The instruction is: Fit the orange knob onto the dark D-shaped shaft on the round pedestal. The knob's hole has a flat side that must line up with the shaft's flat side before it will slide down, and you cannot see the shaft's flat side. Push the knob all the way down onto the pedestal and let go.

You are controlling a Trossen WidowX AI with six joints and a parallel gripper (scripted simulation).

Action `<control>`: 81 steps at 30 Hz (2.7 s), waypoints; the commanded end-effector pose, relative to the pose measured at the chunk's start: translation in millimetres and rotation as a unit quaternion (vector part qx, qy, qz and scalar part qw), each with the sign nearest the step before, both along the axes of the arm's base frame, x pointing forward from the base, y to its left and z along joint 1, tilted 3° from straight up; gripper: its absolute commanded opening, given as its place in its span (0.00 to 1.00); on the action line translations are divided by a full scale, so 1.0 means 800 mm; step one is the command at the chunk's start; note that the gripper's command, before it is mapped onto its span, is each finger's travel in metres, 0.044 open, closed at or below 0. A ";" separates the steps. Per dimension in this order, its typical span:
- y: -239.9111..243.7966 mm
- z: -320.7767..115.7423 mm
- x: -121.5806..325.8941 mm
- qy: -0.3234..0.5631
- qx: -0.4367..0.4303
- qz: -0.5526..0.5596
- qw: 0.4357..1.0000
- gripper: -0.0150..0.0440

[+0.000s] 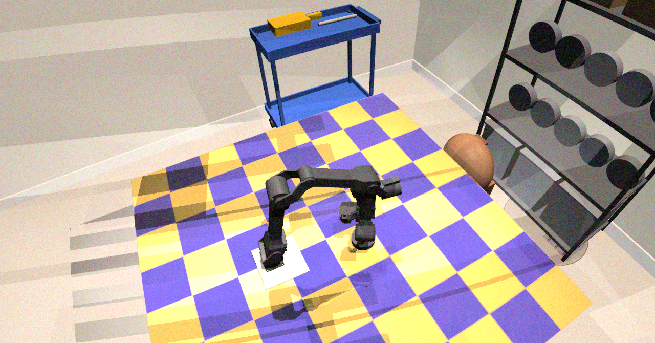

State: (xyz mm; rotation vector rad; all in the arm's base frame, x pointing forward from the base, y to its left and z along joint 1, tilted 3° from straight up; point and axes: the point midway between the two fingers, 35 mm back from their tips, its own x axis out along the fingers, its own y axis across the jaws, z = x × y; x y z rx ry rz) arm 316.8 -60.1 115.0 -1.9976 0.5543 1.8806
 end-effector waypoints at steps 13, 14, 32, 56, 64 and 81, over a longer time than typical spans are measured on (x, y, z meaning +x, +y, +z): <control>0.000 -0.004 0.001 -0.001 0.000 0.009 1.000 0.25; 0.000 -0.005 0.001 -0.001 0.000 0.009 1.000 0.25; 0.000 0.001 0.001 0.004 -0.005 0.113 0.994 0.25; 0.000 -0.005 0.001 0.004 -0.005 0.113 0.994 0.25; 0.000 0.000 0.000 0.004 -0.005 0.113 0.994 0.25; 0.000 -0.001 0.000 -0.015 0.014 -0.284 0.959 0.25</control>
